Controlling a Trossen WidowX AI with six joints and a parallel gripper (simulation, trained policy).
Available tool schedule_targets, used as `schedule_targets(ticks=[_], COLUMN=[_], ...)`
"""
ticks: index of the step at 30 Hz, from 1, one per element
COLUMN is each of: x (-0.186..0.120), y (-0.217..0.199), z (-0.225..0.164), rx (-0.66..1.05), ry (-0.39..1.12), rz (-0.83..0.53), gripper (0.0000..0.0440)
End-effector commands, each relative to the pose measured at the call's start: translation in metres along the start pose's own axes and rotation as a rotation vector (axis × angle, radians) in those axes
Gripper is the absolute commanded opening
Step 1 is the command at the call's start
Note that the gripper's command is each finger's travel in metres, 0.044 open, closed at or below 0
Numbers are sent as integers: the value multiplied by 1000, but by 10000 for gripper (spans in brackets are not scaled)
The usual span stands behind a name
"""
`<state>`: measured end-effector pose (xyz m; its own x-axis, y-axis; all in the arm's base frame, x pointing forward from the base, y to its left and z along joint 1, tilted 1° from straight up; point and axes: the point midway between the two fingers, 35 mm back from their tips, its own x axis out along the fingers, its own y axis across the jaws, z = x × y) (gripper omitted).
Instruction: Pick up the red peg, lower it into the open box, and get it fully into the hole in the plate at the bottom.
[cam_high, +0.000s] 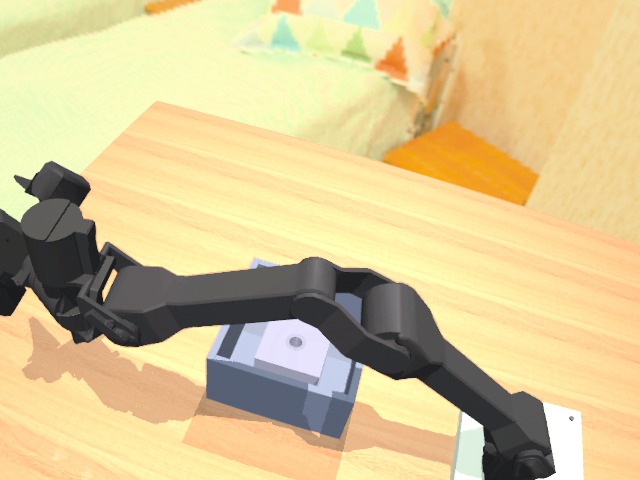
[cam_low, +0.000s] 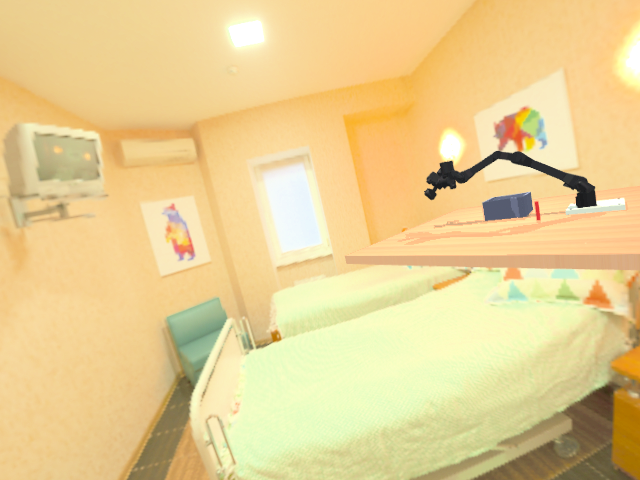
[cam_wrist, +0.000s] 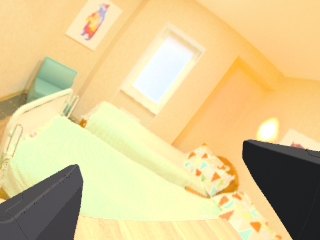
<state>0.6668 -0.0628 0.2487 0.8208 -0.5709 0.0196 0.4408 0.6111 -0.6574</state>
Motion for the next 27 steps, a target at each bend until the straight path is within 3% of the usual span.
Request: schedule_targets(ticks=[1, 2, 10, 19, 27], x=[-3, -8, -75, -173, -263], y=[2, 4, 38, 70, 72], z=[2, 4, 22, 32, 19], rx=[-9, -18, 26, 122, 205], ry=[9, 20, 123, 267, 470], rz=[20, 43, 285, 536, 702], gripper=[424, 440, 440, 440, 440])
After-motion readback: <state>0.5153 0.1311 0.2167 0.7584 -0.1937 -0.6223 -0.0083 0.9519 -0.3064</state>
